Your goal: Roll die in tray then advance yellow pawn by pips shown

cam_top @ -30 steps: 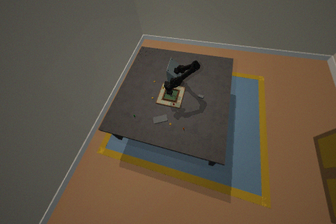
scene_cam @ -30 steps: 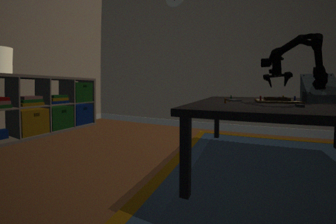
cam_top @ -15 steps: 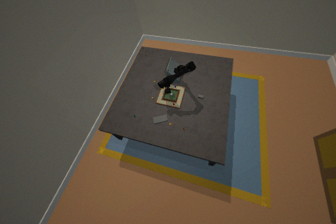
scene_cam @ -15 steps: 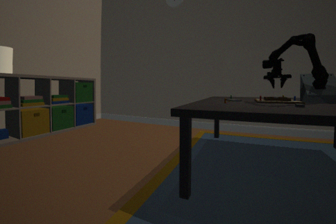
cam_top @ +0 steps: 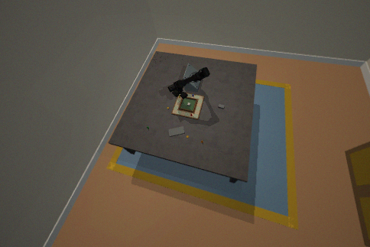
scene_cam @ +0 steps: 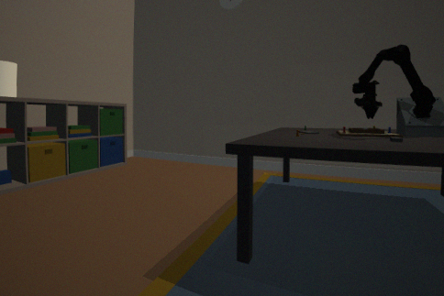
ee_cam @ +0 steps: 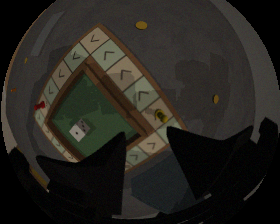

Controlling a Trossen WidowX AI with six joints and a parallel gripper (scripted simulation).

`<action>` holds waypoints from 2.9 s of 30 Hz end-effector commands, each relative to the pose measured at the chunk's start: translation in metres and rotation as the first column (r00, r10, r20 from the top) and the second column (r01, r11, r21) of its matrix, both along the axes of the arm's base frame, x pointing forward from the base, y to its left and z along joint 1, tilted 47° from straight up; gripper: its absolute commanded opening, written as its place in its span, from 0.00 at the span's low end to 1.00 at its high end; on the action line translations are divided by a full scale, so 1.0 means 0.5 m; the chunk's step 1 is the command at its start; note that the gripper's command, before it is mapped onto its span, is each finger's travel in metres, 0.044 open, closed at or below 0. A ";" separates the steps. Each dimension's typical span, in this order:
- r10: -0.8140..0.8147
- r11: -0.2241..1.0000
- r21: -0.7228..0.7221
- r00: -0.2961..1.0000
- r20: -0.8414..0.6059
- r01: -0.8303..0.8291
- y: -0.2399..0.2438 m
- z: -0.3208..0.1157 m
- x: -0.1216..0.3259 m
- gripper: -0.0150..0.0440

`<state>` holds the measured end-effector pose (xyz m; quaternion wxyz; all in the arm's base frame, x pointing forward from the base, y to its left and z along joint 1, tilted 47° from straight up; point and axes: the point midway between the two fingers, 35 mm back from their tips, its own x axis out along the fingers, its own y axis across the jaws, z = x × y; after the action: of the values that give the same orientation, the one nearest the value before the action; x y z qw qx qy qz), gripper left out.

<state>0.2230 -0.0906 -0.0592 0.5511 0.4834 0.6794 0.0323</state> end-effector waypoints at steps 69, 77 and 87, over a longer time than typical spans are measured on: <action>0.230 0.973 -0.030 0.945 0.235 -0.229 0.009 -0.084 -0.037 0.25; 0.230 0.973 -0.031 0.945 0.234 -0.229 -0.076 0.005 -0.048 0.25; 0.230 0.973 -0.030 0.945 0.234 -0.230 -0.099 0.037 -0.047 0.25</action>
<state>0.1955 -0.1427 -0.0384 0.6222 0.3949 0.6589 0.1510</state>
